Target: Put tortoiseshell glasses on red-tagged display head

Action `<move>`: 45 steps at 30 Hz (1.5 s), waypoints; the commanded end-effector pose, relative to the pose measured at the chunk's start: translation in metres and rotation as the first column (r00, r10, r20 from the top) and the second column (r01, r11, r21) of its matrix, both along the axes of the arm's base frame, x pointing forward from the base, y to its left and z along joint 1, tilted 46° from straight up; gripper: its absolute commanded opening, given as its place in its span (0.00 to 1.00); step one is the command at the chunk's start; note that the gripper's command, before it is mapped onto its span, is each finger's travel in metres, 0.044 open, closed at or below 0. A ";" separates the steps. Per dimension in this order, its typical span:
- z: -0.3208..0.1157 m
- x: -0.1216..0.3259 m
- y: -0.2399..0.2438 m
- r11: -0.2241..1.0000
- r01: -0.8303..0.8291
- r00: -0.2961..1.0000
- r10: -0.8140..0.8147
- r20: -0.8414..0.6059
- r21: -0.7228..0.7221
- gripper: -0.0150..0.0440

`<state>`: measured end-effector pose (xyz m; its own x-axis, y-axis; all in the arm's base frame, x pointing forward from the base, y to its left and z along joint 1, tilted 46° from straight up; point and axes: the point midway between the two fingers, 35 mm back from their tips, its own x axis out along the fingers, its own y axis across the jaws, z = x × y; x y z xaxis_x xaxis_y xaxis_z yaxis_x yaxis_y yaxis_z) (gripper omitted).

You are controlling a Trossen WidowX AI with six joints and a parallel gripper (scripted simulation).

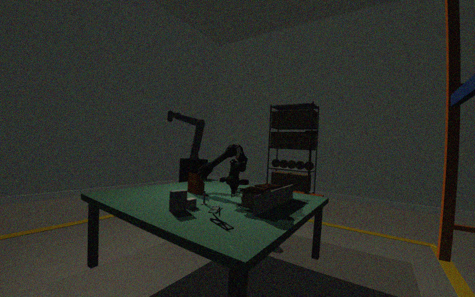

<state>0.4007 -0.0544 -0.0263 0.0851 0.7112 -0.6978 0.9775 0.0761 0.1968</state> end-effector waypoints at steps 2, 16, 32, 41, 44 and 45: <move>0.003 0.008 0.000 1.000 0.006 1.000 -0.006 0.005 0.004 0.25; 0.006 0.026 0.003 1.000 0.006 1.000 -0.006 0.006 0.004 0.25; 0.008 0.035 0.003 1.000 0.006 1.000 -0.006 0.006 0.004 0.25; 0.008 0.035 0.003 1.000 0.006 1.000 -0.006 0.006 0.004 0.25; 0.007 0.035 0.004 1.000 0.006 1.000 -0.006 0.006 0.004 0.25; 0.007 0.035 0.004 1.000 0.006 1.000 -0.006 0.006 0.004 0.25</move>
<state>0.4351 -0.0508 -0.0196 0.0890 0.7106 -0.6980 0.9766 0.0753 0.2012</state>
